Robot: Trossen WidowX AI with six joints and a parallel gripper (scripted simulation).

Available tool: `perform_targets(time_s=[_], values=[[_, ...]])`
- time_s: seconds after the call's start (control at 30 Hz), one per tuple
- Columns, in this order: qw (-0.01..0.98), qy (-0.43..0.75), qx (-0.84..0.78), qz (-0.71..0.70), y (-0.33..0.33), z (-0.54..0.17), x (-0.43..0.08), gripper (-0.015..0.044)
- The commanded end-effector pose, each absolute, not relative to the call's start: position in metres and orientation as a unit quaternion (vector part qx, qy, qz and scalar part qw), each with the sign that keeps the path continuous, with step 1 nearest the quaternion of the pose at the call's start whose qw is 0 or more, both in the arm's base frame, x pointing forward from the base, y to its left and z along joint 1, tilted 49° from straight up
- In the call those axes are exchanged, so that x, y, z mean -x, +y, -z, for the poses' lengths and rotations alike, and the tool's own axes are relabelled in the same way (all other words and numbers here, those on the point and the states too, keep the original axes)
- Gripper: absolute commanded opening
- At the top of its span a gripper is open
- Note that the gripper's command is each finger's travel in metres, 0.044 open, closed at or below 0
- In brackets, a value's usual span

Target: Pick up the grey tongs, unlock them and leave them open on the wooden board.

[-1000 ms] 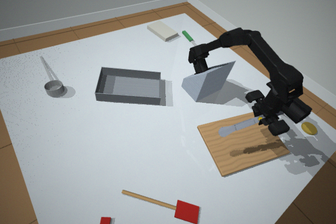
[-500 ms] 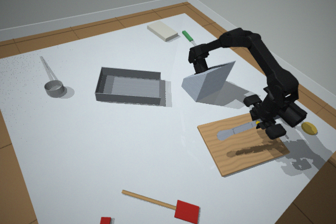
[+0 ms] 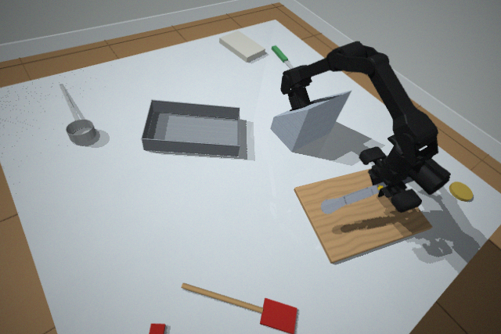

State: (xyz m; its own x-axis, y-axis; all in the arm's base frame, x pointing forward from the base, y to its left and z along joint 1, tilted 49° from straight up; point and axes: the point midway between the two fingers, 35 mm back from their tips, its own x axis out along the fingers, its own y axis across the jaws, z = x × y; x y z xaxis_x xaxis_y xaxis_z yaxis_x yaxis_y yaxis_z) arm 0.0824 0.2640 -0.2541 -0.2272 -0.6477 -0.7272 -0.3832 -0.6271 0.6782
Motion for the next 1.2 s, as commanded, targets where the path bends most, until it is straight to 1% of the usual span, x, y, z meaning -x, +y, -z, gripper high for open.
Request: perform_targets(time_s=[0.0, 1.17], values=[[0.099, -0.418, -0.618, 0.659, 0.259, 0.258, -0.082, -0.0150], [0.091, -0.403, -0.634, 0.653, 0.215, 0.289, -0.073, -0.0150]])
